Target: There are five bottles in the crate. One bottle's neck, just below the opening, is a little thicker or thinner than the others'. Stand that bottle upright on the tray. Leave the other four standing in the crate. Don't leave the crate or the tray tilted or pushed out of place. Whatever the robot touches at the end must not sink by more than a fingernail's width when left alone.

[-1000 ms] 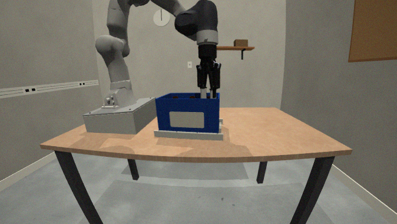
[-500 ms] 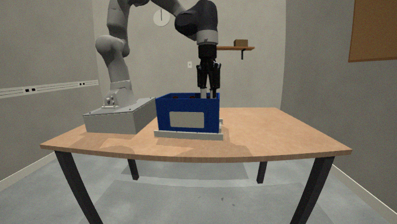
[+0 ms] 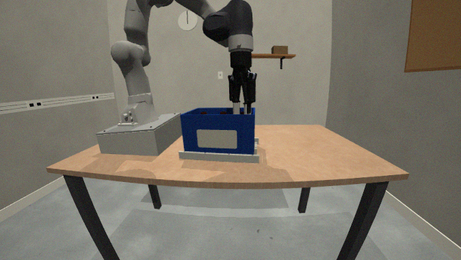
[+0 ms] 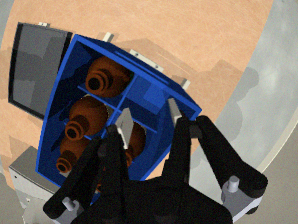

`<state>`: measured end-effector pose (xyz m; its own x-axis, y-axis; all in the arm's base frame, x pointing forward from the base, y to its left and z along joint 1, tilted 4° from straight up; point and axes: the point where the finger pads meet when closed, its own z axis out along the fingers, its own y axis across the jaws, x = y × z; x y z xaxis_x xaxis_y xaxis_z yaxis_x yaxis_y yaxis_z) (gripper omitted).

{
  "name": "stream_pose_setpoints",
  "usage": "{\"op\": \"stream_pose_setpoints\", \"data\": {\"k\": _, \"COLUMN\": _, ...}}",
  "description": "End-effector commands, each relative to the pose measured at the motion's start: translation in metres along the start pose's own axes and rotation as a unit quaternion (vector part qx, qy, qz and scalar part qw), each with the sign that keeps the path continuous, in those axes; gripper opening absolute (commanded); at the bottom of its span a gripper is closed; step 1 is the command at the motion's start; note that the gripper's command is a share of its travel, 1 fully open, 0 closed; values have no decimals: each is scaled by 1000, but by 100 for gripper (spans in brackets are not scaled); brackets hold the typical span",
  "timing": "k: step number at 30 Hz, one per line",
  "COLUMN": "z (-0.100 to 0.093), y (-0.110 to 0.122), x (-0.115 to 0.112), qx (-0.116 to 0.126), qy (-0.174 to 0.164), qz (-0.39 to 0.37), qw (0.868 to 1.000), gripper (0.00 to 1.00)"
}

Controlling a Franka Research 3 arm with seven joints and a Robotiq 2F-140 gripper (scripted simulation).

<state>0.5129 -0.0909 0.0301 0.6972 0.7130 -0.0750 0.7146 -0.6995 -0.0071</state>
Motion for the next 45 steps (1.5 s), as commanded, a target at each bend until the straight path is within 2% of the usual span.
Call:
{"op": "stream_pose_setpoints", "data": {"k": 1, "z": -4, "y": 0, "x": 0, "qx": 0, "qy": 0, "qz": -1, "qw": 1000, "gripper": 44}}
{"op": "stream_pose_setpoints", "data": {"k": 7, "z": -12, "y": 0, "x": 0, "qx": 0, "qy": 0, "qz": -1, "qw": 1000, "gripper": 44}}
{"op": "stream_pose_setpoints", "data": {"k": 19, "z": -51, "y": 0, "x": 0, "qx": 0, "qy": 0, "qz": -1, "qw": 1000, "gripper": 44}}
{"op": "stream_pose_setpoints", "data": {"k": 21, "z": -51, "y": 0, "x": 0, "qx": 0, "qy": 0, "qz": -1, "qw": 1000, "gripper": 44}}
{"op": "stream_pose_setpoints", "data": {"k": 30, "z": -77, "y": 0, "x": 0, "qx": 0, "qy": 0, "qz": -1, "qw": 1000, "gripper": 44}}
{"op": "stream_pose_setpoints", "data": {"k": 42, "z": -85, "y": 0, "x": 0, "qx": 0, "qy": 0, "qz": -1, "qw": 1000, "gripper": 44}}
{"op": "stream_pose_setpoints", "data": {"k": 43, "z": -85, "y": 0, "x": 0, "qx": 0, "qy": 0, "qz": -1, "qw": 1000, "gripper": 10}}
{"op": "stream_pose_setpoints", "data": {"k": 45, "z": -85, "y": 0, "x": 0, "qx": 0, "qy": 0, "qz": -1, "qw": 1000, "gripper": 10}}
